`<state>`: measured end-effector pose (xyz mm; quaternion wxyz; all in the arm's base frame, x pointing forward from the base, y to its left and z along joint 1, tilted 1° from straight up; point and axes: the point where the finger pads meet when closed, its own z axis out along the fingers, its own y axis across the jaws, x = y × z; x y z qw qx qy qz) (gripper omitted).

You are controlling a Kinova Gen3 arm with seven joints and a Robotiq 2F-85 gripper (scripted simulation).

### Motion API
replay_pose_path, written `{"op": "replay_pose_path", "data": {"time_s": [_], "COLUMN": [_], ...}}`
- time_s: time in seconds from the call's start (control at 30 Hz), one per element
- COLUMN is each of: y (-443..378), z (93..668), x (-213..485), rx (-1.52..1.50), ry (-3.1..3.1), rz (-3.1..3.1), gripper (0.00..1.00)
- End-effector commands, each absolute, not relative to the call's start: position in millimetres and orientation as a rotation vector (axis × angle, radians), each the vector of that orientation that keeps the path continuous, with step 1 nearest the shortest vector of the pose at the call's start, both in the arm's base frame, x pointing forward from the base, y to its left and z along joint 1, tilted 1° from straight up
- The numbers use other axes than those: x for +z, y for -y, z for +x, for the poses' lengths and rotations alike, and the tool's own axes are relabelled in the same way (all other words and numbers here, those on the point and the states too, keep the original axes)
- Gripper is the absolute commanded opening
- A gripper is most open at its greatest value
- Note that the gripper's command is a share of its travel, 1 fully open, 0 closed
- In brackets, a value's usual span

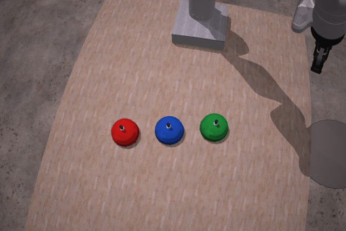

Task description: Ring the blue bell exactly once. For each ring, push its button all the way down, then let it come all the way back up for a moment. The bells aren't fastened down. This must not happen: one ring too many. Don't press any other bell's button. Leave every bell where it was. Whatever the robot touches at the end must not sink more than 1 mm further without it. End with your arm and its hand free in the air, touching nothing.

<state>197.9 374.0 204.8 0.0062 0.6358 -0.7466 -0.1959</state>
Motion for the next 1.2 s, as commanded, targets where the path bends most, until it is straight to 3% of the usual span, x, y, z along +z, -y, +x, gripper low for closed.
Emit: {"op": "replay_pose_path", "data": {"time_s": [0.0,0.13,0.6,1.17], "y": [-362.3,-353.6,-217.6,-69.2], "z": [224.7,237.9,369.7,433.7], "x": [196.7,191.5,140.5,105.0], "rx": [-0.58,-0.554,-0.225,0.004], "ry": [2.338,2.319,2.08,1.728], "rz": [2.039,2.086,2.439,2.622], "gripper": [1.0,1.0,1.0,1.0]}}
